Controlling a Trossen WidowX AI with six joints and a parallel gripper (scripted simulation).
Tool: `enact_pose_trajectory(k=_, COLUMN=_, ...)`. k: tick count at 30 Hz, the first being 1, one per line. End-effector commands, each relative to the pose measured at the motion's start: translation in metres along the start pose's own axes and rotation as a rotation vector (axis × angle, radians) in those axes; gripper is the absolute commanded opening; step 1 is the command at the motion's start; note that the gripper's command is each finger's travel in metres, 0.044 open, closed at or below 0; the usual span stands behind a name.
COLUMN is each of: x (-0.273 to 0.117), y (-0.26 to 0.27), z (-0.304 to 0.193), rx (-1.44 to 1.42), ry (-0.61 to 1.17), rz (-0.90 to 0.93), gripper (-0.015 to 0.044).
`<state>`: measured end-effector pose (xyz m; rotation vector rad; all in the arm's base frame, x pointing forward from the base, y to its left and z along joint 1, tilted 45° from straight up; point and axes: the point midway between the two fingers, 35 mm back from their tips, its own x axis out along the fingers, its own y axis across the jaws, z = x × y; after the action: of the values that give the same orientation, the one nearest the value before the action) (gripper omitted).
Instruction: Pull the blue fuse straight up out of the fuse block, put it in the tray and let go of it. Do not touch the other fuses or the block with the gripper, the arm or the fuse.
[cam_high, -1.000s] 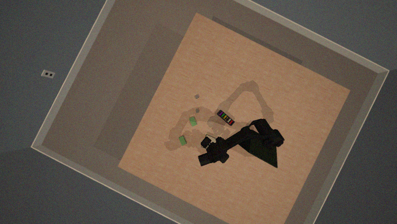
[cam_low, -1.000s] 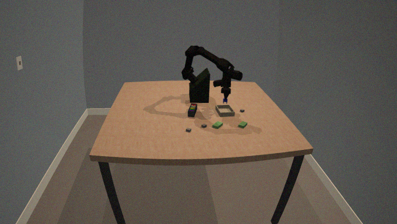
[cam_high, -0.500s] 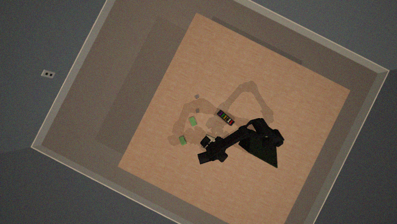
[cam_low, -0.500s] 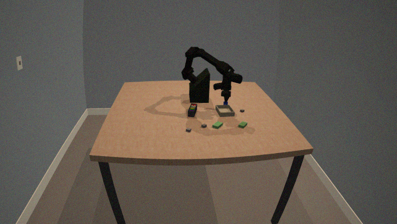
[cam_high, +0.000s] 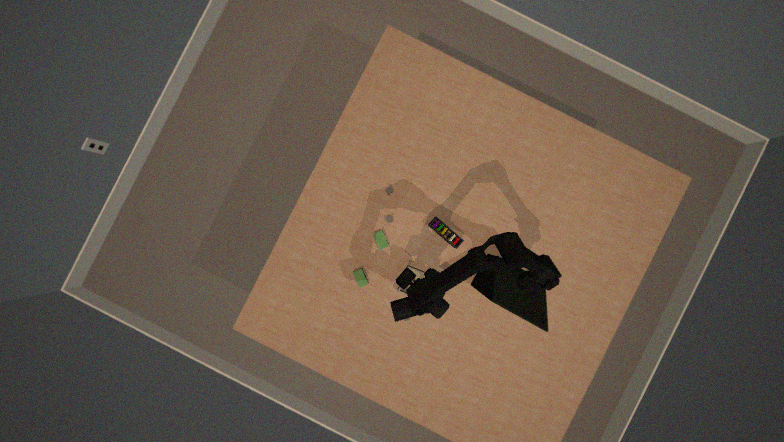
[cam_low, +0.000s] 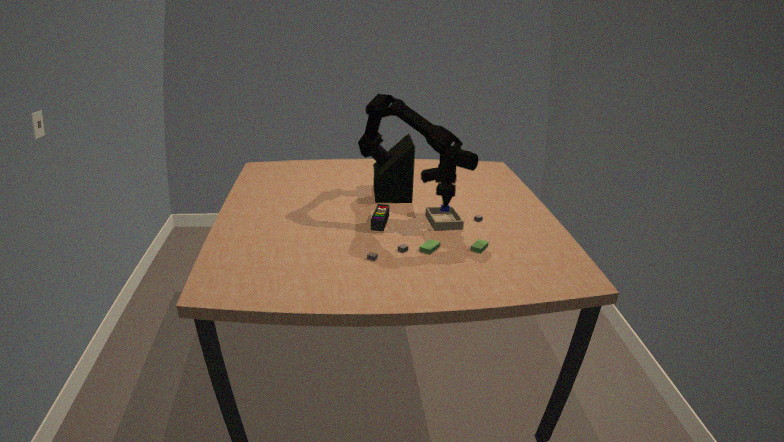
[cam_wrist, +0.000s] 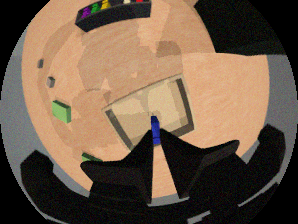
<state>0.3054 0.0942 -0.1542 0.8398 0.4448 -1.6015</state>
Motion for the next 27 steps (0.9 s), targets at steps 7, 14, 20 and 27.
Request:
enact_pose_trajectory(k=7, x=-0.001, y=0.001, z=0.0, rx=0.001, ry=0.001, rz=0.001, gripper=0.0263)
enact_pose_trajectory(k=14, x=-0.037, y=-0.001, z=0.0, rx=-0.007, ry=-0.004, rz=0.001, gripper=0.033)
enact_pose_trajectory(k=20, x=-0.037, y=-0.001, z=0.0, rx=-0.007, ry=-0.004, rz=0.001, gripper=0.033)
enact_pose_trajectory(k=27, x=-0.036, y=-0.001, z=0.0, rx=-0.011, ry=-0.007, rz=0.005, gripper=0.033)
